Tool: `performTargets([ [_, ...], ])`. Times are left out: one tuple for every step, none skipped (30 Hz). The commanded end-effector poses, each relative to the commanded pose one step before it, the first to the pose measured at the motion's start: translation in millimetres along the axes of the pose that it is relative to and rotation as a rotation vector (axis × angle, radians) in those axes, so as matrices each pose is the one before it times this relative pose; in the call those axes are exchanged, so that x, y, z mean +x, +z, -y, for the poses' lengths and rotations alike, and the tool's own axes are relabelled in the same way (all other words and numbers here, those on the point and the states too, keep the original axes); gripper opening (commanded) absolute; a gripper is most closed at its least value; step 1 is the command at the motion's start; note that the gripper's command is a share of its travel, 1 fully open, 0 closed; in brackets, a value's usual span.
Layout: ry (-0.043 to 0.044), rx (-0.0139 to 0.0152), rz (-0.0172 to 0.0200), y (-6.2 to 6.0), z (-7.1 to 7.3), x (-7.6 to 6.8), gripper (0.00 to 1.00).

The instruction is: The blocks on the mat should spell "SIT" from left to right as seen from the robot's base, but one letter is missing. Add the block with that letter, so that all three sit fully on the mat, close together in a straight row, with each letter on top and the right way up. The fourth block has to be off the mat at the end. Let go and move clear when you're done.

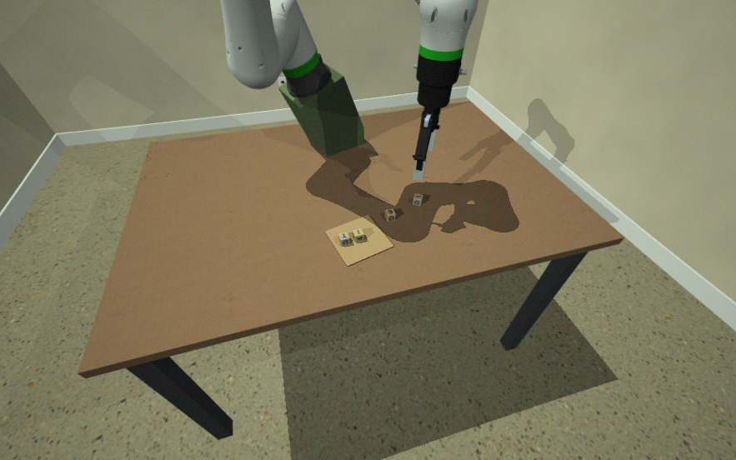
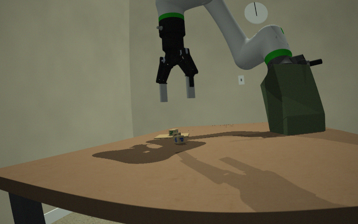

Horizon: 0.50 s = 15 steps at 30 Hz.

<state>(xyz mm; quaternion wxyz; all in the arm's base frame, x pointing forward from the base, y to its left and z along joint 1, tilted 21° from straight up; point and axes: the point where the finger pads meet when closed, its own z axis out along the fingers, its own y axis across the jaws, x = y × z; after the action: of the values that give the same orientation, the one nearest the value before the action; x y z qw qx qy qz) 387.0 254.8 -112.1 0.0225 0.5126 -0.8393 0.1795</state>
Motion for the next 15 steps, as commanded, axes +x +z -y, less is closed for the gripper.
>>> performTargets([
  [-0.00012,0.00036,0.00060,-0.27,-0.13,-0.30,1.00],
  [0.00000,0.00000,0.00000,0.00,0.00,0.00,1.00],
  [0.00000,0.00000,0.00000,0.00,0.00,0.00,1.00],
  [0.00000,0.00000,0.00000,0.00,0.00,0.00,1.00],
  [0.00000,0.00000,0.00000,0.00,0.00,0.00,1.00],
  [0.00000,0.00000,0.00000,0.00,0.00,0.00,1.00],
  [0.00000,0.00000,0.00000,0.00,0.00,0.00,1.00],
  [0.00000,0.00000,0.00000,0.00,0.00,0.00,1.00],
  [0.00061,0.00000,0.00000,0.01,0.00,0.00,1.00],
  [0.00403,0.00001,0.00000,0.09,0.01,0.00,1.00],
  [0.01017,0.00001,0.00000,0.22,0.01,-0.01,1.00],
  [0.01837,0.00003,0.00000,0.40,0.02,-0.02,1.00],
  [0.02797,0.00004,0.00000,0.61,0.03,-0.03,1.00],
  [0.03841,0.00005,0.00001,0.84,0.04,-0.04,1.00],
  [0.04915,0.00006,0.00001,1.08,0.05,-0.05,1.00],
])
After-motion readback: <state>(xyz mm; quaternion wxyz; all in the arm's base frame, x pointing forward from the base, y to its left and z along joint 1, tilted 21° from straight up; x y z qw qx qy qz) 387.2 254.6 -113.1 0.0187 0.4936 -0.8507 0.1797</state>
